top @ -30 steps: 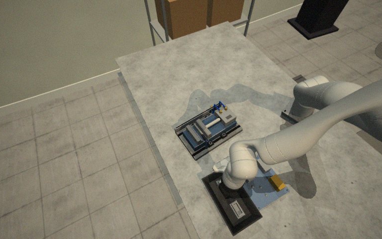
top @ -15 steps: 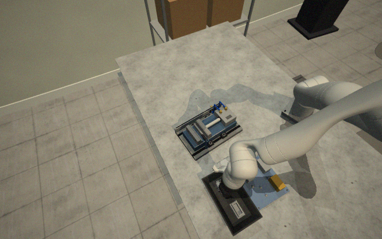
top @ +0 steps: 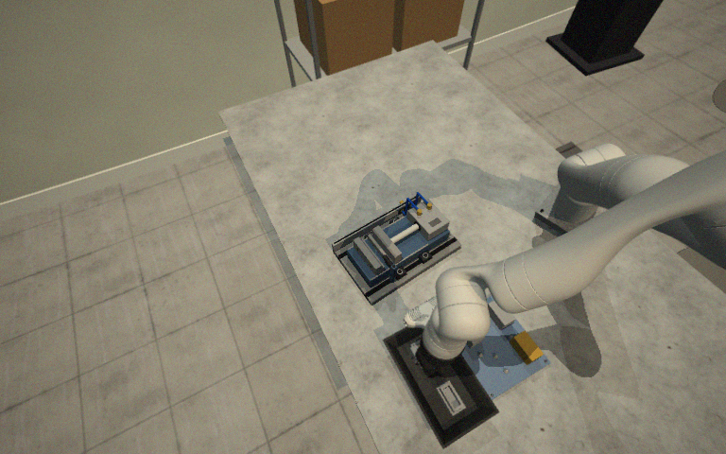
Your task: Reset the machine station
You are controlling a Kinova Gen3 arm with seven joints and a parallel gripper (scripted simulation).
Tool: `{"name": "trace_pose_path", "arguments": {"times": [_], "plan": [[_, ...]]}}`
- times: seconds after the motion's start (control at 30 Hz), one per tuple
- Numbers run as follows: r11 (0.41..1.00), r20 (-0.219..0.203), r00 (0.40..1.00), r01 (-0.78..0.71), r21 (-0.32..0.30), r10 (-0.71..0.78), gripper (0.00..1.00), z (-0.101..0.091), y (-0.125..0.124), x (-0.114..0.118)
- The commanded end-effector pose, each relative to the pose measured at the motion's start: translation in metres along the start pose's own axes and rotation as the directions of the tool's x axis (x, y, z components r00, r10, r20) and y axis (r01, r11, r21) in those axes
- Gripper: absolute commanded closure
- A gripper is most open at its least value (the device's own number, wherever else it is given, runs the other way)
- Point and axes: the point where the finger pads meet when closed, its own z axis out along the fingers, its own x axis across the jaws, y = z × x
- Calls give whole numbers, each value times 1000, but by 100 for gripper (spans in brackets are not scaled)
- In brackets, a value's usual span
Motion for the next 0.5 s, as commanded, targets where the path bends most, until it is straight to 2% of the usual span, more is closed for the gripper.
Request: {"name": "trace_pose_path", "arguments": {"times": [0.0, 0.3, 0.47], "plan": [[1000, 1, 1000, 0, -1, 0, 0, 0, 0, 0], [1000, 1, 1000, 0, -1, 0, 0, -1, 0, 0], [1000, 1, 1000, 0, -1, 0, 0, -8, 0, 0]]}}
